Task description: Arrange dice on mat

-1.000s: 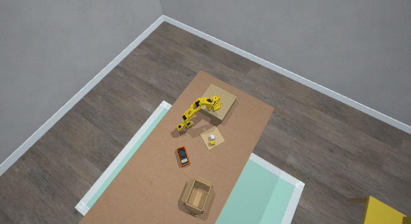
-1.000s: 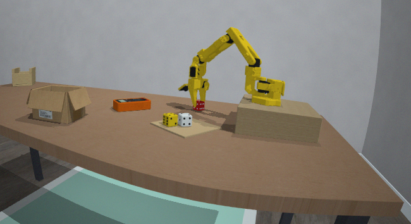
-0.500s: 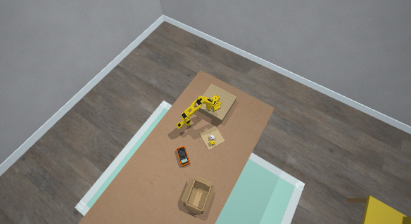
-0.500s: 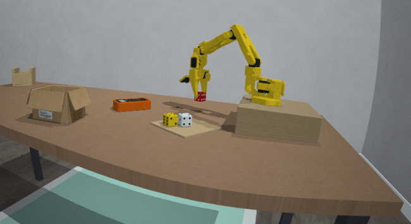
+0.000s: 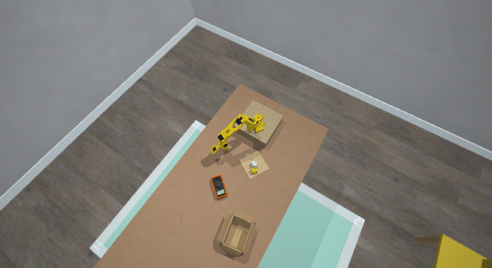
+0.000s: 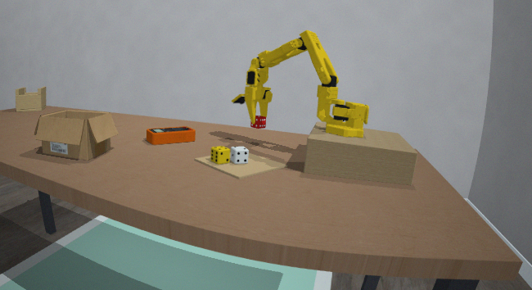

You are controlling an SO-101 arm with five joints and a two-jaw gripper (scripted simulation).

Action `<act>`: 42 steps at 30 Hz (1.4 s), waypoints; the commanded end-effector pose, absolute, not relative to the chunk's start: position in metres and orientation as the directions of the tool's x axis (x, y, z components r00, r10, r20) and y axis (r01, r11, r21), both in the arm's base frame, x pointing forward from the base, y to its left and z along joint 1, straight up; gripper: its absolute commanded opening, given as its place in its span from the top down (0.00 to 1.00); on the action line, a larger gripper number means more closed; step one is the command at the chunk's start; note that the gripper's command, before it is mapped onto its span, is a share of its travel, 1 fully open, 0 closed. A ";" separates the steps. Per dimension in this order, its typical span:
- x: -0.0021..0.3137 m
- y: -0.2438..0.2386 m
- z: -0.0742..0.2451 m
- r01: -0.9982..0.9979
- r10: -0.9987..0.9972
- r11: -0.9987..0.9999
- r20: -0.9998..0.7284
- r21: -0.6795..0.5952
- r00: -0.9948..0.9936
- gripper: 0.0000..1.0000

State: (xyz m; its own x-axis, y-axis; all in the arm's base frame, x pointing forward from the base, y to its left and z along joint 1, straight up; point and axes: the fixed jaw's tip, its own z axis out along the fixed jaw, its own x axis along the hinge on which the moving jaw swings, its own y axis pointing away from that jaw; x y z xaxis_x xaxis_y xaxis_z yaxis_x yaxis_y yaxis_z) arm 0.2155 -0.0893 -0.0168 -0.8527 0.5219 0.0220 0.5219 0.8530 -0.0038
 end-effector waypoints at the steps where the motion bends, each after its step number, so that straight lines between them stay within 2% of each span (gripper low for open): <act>1: 0.219 -0.088 -0.016 0.516 0.516 0.856 -0.036 0.005 -0.856 1.00; 17: 0.221 -0.091 -0.019 0.491 0.473 0.871 -0.328 0.031 -0.818 1.00; 32: 0.221 -0.092 -0.019 0.486 0.460 0.874 -0.381 0.034 -0.802 1.00; 42: 0.226 -0.095 -0.024 0.468 0.414 0.883 -0.536 0.038 -0.736 1.00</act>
